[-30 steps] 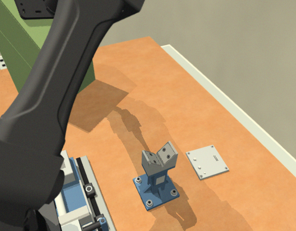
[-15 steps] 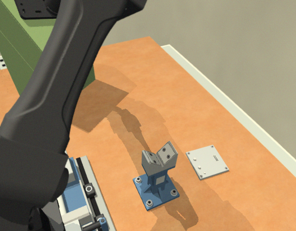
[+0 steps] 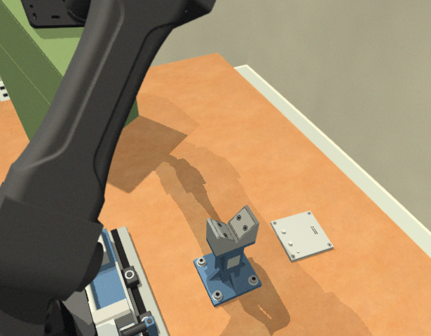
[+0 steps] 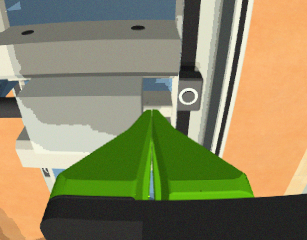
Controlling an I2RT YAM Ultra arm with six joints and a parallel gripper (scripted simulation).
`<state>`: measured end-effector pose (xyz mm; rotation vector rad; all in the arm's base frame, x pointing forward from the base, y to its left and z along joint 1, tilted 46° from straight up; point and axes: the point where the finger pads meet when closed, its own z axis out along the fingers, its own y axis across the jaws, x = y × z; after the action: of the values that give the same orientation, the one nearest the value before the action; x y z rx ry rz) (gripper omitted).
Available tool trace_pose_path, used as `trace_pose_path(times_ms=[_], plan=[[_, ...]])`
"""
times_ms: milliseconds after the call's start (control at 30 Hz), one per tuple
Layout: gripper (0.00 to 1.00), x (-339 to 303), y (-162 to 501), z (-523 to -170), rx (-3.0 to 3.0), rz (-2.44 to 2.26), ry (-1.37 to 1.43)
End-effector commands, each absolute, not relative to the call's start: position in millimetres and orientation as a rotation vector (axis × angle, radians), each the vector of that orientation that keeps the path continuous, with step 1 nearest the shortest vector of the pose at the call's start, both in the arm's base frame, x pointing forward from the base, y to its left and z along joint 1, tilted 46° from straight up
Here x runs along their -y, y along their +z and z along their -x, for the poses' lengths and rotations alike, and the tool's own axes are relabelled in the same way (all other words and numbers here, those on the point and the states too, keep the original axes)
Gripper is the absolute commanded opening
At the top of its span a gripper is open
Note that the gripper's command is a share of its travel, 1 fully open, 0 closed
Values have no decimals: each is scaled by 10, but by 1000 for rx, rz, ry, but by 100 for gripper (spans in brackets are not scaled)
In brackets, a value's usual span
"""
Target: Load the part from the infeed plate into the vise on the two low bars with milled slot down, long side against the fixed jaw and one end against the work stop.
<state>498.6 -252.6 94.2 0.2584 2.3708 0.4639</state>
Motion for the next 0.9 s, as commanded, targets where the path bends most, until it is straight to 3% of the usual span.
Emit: trace_pose_path(times_ms=[0,867], plan=[[0,2540,1061,-4957,-2354,-265,452],[0,2505,1115,-4980,-2346,-256,451]])
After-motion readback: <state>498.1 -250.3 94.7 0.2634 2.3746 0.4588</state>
